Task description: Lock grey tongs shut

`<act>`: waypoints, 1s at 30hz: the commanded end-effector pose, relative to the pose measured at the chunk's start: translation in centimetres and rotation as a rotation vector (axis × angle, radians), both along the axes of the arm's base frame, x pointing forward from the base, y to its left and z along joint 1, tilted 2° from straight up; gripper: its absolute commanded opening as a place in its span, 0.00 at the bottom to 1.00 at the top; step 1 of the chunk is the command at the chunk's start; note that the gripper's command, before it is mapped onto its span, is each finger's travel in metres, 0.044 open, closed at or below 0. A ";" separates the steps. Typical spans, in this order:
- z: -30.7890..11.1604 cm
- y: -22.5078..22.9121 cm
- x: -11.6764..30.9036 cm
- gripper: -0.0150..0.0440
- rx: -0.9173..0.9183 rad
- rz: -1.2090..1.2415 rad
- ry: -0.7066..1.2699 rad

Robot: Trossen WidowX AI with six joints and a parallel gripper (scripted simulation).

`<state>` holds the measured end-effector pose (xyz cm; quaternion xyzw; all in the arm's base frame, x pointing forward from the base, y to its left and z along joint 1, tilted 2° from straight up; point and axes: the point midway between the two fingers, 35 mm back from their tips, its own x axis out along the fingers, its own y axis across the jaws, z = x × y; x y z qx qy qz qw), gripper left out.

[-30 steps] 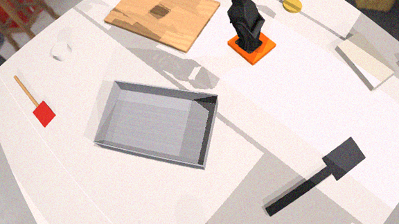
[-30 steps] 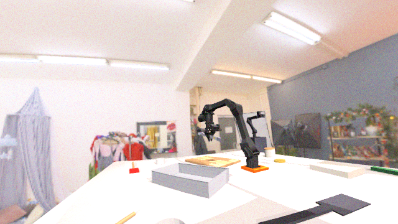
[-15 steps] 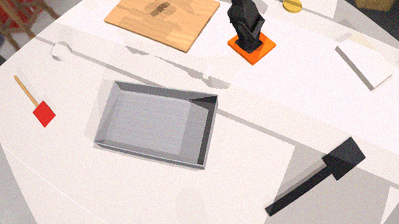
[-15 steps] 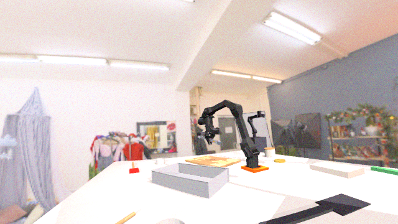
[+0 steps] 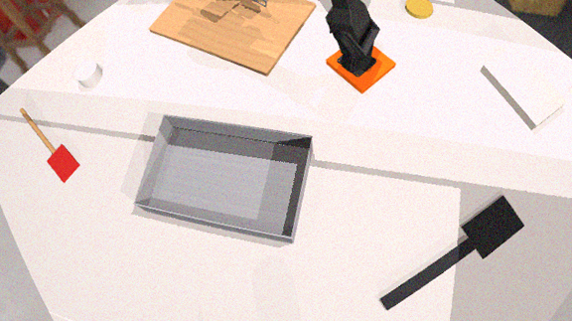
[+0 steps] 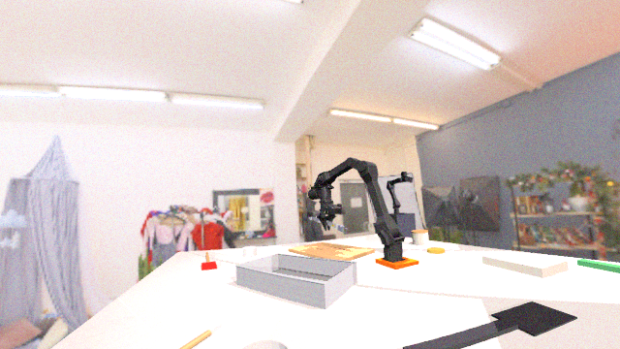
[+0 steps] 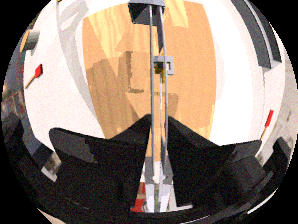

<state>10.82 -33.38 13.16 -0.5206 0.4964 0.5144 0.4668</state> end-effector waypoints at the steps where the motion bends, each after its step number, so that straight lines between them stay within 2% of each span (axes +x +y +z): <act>1: -0.8 0.1 0.0 0.00 0.008 -0.001 -0.004; 30: -5.5 0.5 -0.2 0.00 0.008 -0.001 -0.003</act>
